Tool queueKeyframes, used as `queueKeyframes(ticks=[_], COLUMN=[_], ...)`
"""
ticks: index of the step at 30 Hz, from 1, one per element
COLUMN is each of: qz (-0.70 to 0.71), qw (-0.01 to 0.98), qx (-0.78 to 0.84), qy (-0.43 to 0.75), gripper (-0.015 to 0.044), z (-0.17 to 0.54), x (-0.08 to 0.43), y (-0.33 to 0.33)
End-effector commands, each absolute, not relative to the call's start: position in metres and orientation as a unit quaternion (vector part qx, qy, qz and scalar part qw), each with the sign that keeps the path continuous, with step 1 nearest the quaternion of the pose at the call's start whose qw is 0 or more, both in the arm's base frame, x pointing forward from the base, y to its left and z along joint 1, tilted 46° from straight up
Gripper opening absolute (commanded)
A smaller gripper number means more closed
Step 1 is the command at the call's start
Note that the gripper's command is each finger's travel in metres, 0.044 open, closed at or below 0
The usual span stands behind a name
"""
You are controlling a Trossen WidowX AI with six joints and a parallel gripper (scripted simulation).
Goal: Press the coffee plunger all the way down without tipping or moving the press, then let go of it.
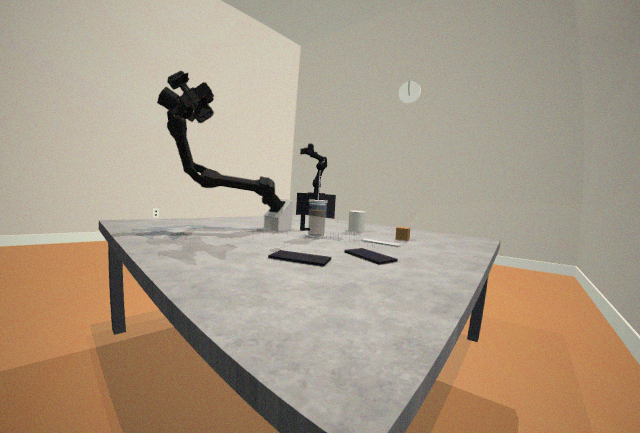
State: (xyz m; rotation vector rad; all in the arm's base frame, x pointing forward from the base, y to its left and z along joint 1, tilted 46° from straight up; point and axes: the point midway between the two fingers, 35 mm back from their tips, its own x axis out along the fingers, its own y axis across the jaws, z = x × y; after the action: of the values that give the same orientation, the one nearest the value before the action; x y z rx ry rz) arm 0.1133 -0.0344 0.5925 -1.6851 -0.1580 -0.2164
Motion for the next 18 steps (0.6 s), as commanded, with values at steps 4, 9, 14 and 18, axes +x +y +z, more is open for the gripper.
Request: queueKeyframes(ticks=[4,9,14,18], qz=[0.020,0.067,0.095,0.130], qw=[0.701,0.729,0.733,0.764], qx=[-0.710,-0.681,-0.673,-0.629], qy=[-0.054,-0.018,0.000,0.058], gripper=[0.0440,0.0440,0.0440,0.0440], z=[0.547,0.516,0.497,0.456], x=[0.171,0.192,0.201,0.216], y=[0.039,0.069,0.089,0.120])
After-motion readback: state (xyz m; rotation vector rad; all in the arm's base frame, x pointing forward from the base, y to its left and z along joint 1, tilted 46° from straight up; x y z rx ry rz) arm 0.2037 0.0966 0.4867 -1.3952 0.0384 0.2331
